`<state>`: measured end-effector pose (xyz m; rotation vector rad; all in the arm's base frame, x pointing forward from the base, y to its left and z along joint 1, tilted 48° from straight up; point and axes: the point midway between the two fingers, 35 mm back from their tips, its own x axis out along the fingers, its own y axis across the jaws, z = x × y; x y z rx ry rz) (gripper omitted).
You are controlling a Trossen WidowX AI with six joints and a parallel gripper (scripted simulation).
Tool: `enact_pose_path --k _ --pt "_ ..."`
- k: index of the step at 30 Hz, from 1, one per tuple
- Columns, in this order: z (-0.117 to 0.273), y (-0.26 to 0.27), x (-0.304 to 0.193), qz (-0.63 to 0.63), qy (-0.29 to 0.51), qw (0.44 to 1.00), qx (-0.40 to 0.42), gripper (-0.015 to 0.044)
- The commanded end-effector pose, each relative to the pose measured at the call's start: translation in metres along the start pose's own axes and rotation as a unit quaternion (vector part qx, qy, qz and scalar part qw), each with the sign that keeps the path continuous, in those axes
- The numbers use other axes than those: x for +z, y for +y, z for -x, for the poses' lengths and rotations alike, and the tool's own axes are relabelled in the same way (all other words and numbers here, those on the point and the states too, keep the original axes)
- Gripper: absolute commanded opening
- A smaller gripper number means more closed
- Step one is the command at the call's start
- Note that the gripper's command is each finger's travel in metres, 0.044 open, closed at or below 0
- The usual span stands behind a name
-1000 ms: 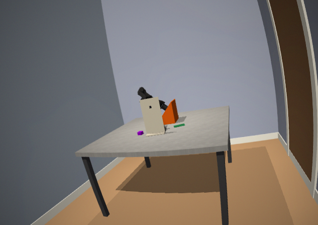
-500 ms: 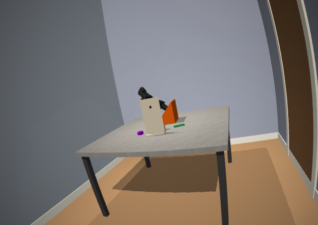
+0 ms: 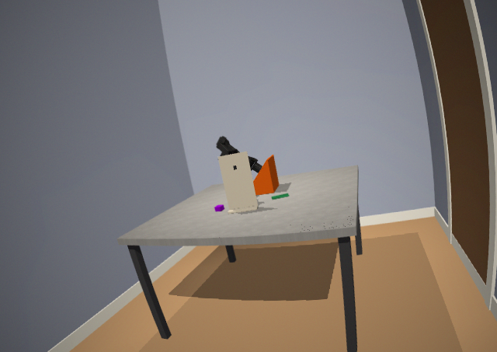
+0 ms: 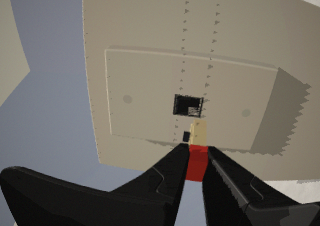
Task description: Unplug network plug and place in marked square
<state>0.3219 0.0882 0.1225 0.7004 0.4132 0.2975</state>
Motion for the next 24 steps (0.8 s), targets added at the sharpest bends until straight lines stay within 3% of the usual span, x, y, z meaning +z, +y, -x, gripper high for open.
enact_pose_path --k 1,24 --pt "0.0022 0.0003 -0.0009 0.001 0.002 1.0 0.001 0.0" --pt "0.0106 0.0002 -0.0023 0.001 0.002 1.0 0.001 0.0"
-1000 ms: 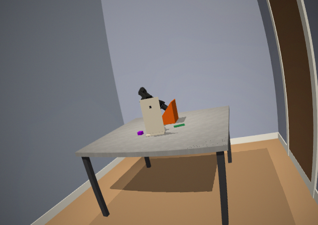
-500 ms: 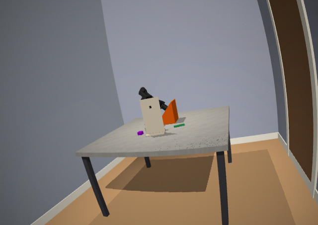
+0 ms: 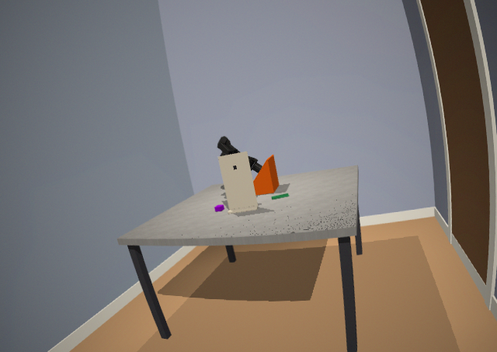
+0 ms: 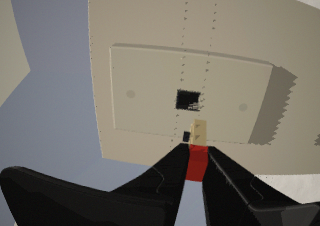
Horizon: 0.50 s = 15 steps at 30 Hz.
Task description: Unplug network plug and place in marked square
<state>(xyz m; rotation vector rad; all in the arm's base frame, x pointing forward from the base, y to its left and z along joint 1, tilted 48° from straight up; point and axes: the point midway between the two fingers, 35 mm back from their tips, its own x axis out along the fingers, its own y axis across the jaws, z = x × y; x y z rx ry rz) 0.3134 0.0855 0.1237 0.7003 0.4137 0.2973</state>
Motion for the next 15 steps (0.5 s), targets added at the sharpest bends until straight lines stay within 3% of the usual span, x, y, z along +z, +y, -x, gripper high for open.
enact_pose_path --k 1,15 --pt "0.002 0.0003 -0.0009 0.001 0.002 1.0 0.001 0.0" --pt "0.0069 0.0003 -0.0017 0.001 0.002 1.0 0.001 0.0"
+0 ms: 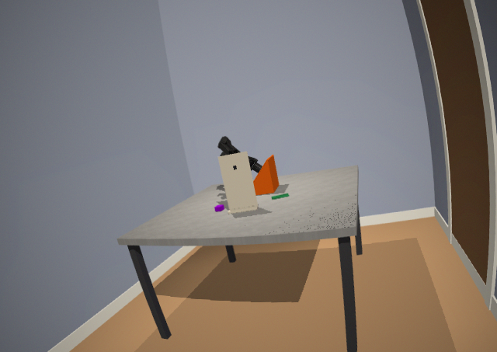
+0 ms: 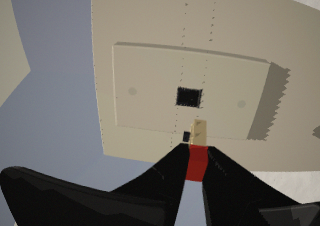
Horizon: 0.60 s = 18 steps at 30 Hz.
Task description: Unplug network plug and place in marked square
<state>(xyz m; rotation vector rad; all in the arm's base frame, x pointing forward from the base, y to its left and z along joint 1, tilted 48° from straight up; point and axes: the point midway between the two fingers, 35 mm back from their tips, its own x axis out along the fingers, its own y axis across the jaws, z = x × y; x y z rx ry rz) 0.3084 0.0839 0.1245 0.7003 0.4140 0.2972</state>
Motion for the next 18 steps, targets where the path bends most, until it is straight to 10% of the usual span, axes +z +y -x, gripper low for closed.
enact_pose_path --k 1,18 --pt "0.0019 0.0003 -0.0008 0.001 0.002 1.0 0.001 0.0" --pt "0.0076 0.0003 -0.0018 0.001 0.002 1.0 0.001 0.0"
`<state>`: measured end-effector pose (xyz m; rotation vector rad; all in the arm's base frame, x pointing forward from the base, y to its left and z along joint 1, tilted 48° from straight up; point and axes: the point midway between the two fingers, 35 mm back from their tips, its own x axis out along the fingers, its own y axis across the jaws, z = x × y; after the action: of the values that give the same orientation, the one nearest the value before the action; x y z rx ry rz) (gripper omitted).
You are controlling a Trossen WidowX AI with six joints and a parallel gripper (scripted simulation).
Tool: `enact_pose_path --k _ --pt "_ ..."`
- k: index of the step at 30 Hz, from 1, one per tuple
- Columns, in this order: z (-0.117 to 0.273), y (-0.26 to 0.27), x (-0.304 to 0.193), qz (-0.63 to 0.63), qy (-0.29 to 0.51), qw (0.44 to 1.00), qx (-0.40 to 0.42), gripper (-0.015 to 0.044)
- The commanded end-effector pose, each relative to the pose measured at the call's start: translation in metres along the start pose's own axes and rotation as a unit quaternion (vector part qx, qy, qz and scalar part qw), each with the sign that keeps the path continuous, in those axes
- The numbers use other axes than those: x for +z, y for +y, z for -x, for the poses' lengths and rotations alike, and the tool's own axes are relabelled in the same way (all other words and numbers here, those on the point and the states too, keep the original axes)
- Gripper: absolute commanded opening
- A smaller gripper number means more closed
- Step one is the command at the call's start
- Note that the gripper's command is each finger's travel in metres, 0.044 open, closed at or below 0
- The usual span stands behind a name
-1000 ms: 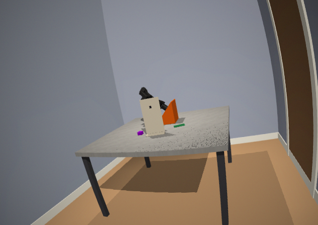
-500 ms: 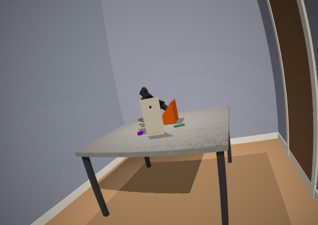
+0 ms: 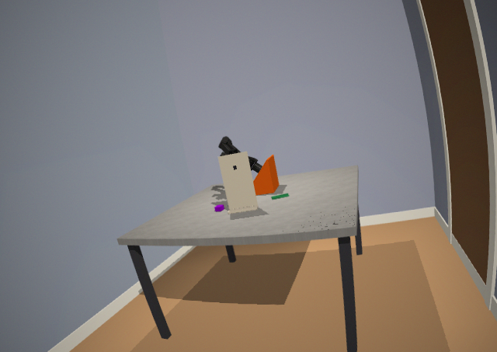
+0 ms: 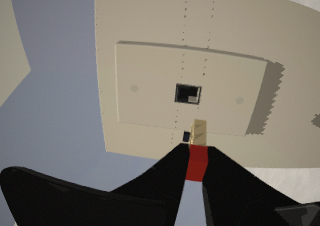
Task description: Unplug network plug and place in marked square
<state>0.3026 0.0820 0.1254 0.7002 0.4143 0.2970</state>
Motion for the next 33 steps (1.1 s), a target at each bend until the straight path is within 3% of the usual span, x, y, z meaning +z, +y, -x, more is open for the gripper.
enact_pose_path --k 1,33 --pt "0.002 0.0 -0.001 0.001 0.002 1.0 0.001 0.0" --pt "0.019 0.055 -0.011 -0.008 -0.002 1.0 -0.014 0.0"
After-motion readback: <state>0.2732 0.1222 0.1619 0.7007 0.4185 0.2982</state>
